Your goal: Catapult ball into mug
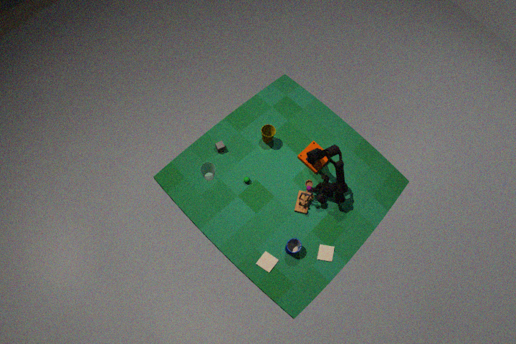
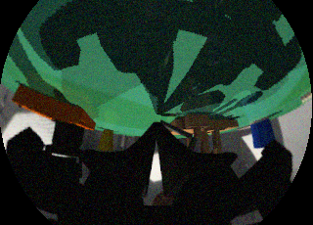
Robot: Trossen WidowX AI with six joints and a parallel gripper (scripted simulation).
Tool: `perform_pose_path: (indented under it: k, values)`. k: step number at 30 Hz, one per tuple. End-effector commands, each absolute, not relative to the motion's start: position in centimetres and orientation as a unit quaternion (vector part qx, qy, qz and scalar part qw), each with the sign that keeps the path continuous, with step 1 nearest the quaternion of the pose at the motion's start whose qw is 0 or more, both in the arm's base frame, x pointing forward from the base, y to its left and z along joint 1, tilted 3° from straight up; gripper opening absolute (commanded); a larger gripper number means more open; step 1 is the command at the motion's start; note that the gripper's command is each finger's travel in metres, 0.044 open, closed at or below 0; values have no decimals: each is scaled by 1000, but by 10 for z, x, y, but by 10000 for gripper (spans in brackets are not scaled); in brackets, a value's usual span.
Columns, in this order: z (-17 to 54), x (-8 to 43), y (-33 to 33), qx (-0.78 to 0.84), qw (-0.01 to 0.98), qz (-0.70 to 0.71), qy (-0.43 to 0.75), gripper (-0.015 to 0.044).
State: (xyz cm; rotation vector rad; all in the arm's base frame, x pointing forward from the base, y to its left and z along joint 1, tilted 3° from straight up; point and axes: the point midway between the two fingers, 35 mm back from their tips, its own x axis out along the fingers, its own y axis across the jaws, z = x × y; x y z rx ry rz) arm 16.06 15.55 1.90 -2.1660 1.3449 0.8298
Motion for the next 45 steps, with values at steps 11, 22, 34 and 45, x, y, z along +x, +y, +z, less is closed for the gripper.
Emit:
perform_pose_path:
  k: [11, 22, 34, 45]
  values:
    - [121, 135, 205, -792, 279, 342, 423, 26]
    - [131, 167, 228, -706, 412, 337, 467, 315]
    - [152, 218, 247, -582, 560, 313, 500, 440]
    - [180, 275, 258, -461, 678, 283, 497, 440]
